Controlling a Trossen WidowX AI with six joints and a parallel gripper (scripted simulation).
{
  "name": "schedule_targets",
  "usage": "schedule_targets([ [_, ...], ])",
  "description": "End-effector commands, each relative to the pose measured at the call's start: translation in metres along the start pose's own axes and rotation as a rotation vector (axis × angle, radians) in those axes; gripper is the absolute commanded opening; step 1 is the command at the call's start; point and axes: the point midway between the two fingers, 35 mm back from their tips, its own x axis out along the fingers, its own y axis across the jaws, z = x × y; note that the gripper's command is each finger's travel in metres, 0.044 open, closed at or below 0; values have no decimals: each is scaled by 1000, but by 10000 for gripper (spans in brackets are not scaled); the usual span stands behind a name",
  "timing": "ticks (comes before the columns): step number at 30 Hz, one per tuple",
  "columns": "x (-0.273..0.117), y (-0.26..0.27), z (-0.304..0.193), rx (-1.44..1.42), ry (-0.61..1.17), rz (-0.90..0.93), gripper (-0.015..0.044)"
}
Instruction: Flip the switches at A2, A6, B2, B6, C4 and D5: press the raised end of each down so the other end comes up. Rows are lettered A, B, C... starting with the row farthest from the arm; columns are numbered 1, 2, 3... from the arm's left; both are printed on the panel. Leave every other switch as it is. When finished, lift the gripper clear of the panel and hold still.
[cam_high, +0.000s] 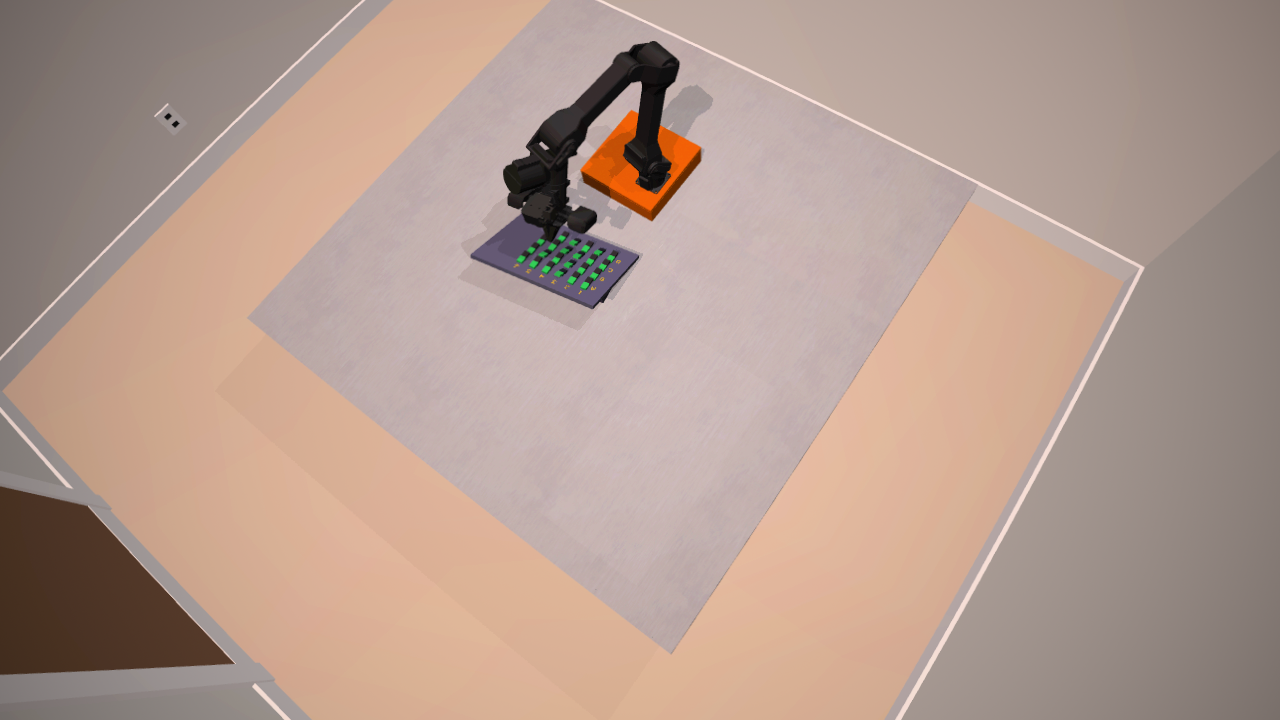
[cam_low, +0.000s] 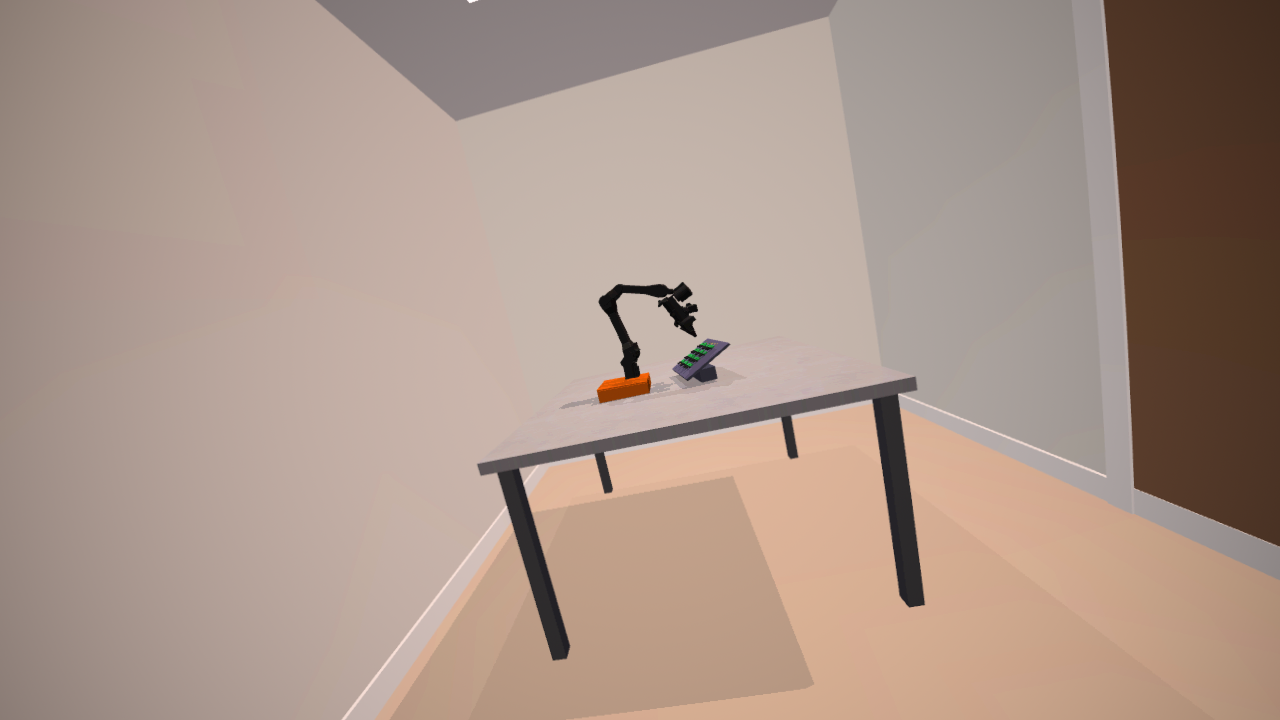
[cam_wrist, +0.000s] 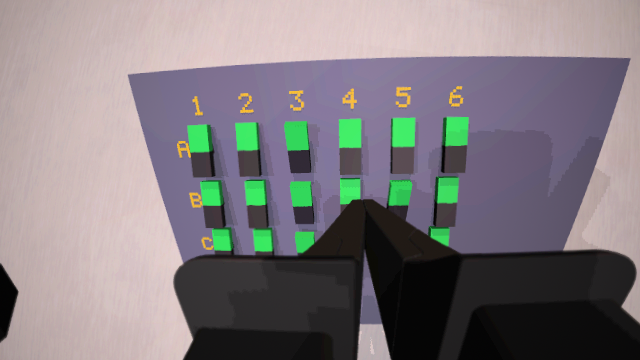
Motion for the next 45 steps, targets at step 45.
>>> schedule_targets([
  [45, 59, 68, -42, 5, -40, 4, 0],
])
